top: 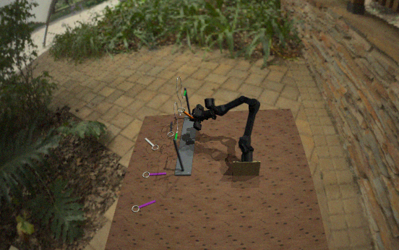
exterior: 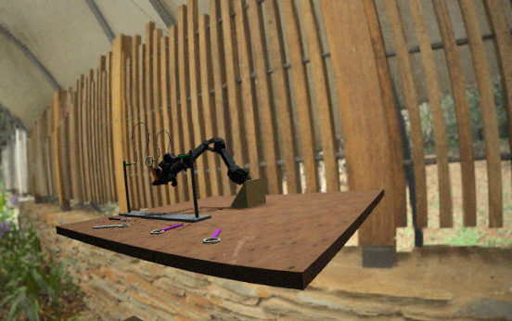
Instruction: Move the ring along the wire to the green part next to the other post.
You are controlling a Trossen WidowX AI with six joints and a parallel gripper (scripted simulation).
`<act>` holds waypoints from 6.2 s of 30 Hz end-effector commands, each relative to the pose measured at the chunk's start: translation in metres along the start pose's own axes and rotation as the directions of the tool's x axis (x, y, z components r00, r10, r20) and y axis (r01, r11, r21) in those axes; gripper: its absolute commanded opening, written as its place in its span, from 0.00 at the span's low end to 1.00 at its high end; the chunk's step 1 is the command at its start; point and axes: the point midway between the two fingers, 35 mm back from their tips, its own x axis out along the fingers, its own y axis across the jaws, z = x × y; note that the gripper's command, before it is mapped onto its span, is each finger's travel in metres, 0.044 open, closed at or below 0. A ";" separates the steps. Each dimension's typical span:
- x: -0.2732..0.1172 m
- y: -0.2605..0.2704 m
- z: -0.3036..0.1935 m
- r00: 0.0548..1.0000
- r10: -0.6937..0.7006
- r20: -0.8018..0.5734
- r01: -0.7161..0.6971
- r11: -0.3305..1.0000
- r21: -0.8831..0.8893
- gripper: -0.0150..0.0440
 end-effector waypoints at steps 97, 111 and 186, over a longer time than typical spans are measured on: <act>-0.100 0.174 0.135 0.744 0.589 0.314 -0.411 0.034 0.911 0.00; -0.124 0.163 0.178 0.657 0.596 0.462 -0.353 -0.298 0.887 0.00; -0.127 0.140 0.190 0.770 0.577 0.271 -0.418 0.135 0.898 0.00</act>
